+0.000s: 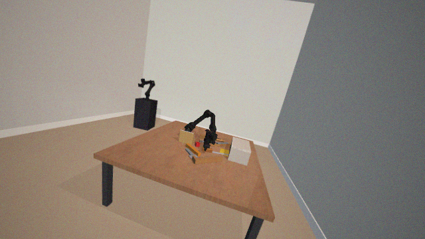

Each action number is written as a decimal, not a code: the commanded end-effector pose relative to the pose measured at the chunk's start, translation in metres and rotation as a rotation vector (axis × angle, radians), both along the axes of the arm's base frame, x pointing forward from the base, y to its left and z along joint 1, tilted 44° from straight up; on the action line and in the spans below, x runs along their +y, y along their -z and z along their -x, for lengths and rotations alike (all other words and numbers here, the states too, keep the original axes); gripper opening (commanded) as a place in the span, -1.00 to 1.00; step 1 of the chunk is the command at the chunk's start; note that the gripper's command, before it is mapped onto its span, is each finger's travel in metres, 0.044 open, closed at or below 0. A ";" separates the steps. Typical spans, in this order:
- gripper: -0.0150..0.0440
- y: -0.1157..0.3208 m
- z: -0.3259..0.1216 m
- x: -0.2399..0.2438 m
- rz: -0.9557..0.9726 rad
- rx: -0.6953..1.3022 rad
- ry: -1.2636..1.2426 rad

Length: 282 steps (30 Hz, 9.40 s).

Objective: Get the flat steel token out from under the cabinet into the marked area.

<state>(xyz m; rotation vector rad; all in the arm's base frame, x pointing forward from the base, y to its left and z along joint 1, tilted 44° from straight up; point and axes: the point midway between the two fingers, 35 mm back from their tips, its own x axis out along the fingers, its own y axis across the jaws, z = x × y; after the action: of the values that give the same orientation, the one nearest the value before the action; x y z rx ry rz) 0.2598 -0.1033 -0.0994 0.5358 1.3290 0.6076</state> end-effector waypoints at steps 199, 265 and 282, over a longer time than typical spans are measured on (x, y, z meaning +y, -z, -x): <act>-0.49 -0.023 -0.084 0.009 0.001 -0.007 0.000; -0.49 -0.006 0.000 0.008 0.002 -0.002 0.000; -0.49 0.000 0.028 0.007 0.003 -0.001 0.000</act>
<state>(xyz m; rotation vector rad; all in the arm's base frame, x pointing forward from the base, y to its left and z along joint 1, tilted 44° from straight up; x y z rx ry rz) 0.2390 -0.0970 -0.0982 0.5293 1.3281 0.6035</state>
